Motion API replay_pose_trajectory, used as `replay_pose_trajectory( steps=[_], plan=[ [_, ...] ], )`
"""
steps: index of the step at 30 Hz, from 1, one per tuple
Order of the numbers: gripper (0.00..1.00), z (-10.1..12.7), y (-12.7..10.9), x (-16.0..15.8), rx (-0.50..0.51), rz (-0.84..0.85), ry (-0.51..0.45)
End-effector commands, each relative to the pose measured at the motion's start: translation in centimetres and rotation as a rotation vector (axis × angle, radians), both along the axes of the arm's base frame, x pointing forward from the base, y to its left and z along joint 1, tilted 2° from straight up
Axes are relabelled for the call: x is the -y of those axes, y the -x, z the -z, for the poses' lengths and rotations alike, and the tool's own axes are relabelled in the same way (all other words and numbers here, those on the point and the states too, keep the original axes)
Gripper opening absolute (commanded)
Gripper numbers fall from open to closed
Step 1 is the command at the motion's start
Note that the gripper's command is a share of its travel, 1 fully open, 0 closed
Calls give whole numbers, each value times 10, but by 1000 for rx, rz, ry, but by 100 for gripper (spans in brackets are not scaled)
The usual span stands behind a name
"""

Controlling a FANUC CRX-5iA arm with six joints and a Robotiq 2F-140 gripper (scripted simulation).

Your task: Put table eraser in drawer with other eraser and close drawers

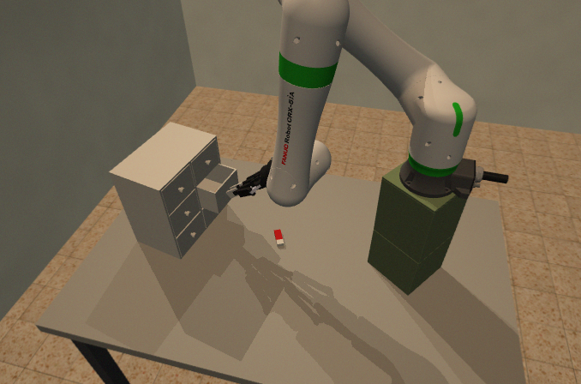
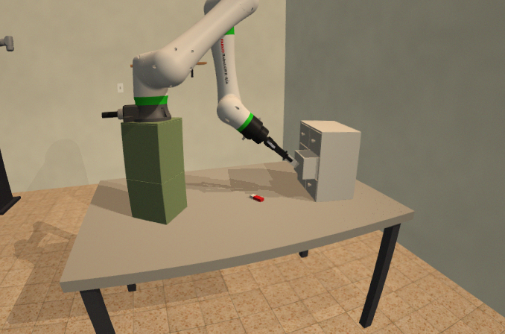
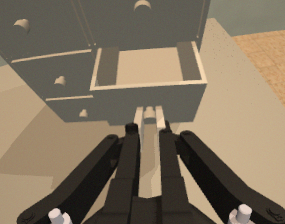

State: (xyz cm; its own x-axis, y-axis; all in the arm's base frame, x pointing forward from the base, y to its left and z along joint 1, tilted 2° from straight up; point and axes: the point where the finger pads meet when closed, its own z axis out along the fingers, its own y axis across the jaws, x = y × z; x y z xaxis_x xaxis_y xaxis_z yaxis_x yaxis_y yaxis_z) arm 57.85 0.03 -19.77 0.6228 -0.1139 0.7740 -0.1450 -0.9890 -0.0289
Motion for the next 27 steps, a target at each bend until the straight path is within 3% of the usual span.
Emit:
replay_pose_trajectory(
  steps=[1,8,18,27],
  plan=[
    [10,0,0,0,0,0,0],
    [20,0,0,0,0,0,0],
    [20,0,2,0,0,0,0],
    [20,0,40,-6,0,0,0]
  ],
)
